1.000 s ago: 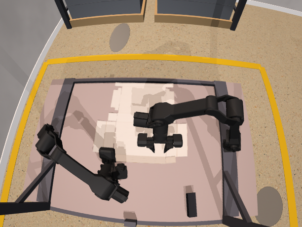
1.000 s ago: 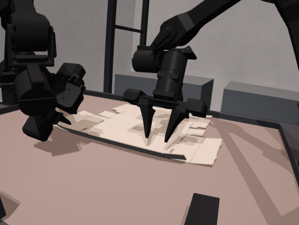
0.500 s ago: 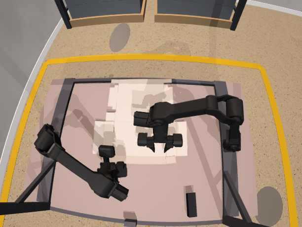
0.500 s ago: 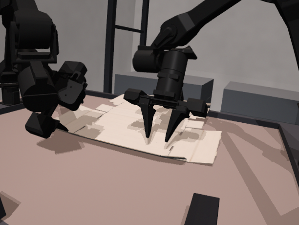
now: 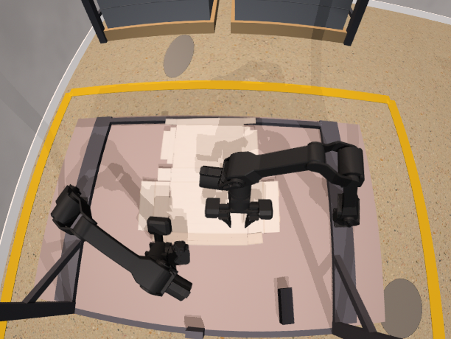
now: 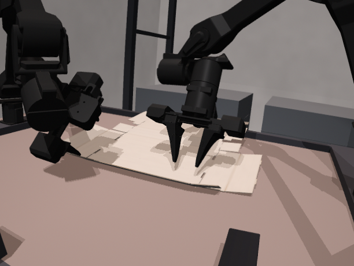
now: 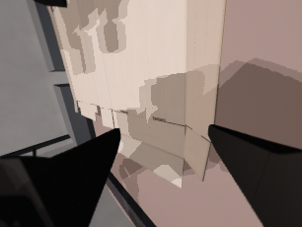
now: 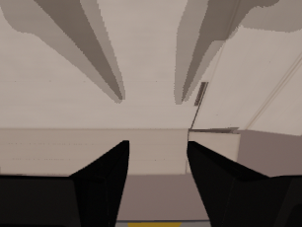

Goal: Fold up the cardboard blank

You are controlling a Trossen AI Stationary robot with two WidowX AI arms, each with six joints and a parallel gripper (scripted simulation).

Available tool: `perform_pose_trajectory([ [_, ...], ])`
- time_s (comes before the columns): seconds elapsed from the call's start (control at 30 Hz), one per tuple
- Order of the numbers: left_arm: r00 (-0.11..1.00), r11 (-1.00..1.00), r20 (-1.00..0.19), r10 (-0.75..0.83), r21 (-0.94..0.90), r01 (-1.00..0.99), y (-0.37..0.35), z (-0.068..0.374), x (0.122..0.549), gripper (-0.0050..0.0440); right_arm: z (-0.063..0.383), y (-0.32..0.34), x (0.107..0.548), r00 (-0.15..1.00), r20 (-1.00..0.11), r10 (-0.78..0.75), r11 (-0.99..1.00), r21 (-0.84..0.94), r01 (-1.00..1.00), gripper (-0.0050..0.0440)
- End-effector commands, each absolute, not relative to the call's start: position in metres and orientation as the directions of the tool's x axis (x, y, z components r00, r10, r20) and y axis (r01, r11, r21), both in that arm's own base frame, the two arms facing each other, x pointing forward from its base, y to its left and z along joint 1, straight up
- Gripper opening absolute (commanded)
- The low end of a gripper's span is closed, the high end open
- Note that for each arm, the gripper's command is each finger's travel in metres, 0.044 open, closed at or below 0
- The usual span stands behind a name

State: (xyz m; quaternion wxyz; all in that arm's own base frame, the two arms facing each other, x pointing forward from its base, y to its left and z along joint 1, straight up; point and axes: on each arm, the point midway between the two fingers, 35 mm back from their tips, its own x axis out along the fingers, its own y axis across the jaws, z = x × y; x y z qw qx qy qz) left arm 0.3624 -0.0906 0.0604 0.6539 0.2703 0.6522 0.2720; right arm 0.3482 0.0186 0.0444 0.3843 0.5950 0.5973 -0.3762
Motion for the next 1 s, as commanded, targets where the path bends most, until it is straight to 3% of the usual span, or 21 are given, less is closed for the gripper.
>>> perform_pose_trajectory([
  [0.0, 0.020, 0.719, -0.719, 0.695, 0.694, -0.019, -0.0922, 0.0691, 0.3646, 0.0398, 0.0518, 0.0180, 0.3515, 0.024, -0.909, 0.416, 0.012, 0.032, 0.999, 0.0203],
  [0.97, 0.020, 0.719, -0.719, 0.695, 0.694, -0.019, -0.0923, 0.0691, 0.3647, 0.0398, 0.0435, 0.0177, 0.3520, 0.026, -0.908, 0.419, 0.011, 0.033, 0.999, 0.0203],
])
